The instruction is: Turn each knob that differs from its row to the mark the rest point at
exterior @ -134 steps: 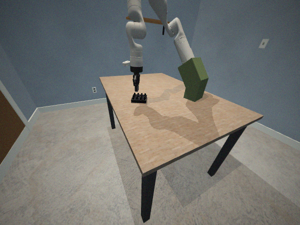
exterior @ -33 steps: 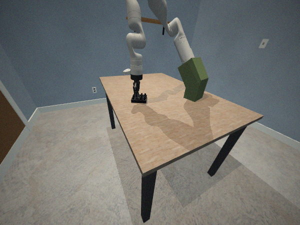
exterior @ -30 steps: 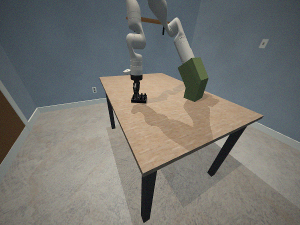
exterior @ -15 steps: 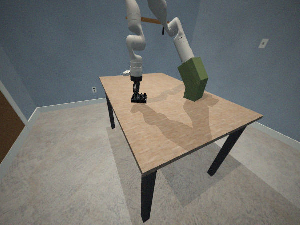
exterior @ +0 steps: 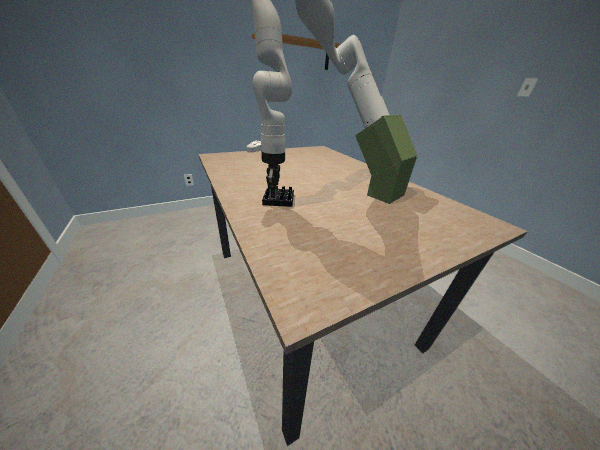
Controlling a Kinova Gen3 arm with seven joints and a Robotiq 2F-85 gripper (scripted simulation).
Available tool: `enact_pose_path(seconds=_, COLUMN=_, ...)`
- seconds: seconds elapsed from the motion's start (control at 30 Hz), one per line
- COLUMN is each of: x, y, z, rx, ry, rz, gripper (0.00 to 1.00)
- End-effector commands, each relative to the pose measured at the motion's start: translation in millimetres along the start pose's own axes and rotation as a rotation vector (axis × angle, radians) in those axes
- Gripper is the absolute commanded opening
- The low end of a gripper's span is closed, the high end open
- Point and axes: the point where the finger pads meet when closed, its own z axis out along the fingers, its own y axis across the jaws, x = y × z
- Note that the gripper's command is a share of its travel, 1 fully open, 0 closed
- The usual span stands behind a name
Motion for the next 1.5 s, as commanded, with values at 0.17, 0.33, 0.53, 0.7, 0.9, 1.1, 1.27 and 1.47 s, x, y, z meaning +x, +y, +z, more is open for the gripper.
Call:
enact_pose_path(seconds=0.17, x=0.3, y=-0.6, z=-0.6, rx=0.001, ry=0.001, rz=0.000, gripper=0.19)
enact_pose_path(seconds=0.33, x=0.3, y=-0.6, z=-0.6, rx=0.001, ry=0.001, rz=0.000, gripper=0.19)
enact_pose_path(seconds=0.53, x=0.3, y=-0.6, z=-0.6, rx=0.001, ry=0.001, rz=0.000, gripper=0.19)
enact_pose_path(seconds=0.7, x=0.3, y=-0.6, z=-0.6, rx=0.001, ry=0.001, rz=0.000, gripper=0.08)
enact_pose_path(seconds=0.9, x=0.3, y=-0.6, z=-0.6, rx=0.001, ry=0.001, rz=0.000, gripper=0.08)
enact_pose_path(seconds=1.1, x=0.3, y=-0.6, z=-0.6, rx=0.001, ry=0.001, rz=0.000, gripper=0.08)
enact_pose_path(seconds=1.27, x=0.3, y=-0.6, z=-0.6, rx=0.001, ry=0.001, rz=0.000, gripper=0.08)
enact_pose_path(seconds=1.47, x=0.3, y=-0.6, z=-0.6, rx=0.001, ry=0.001, rz=0.000, gripper=0.08)
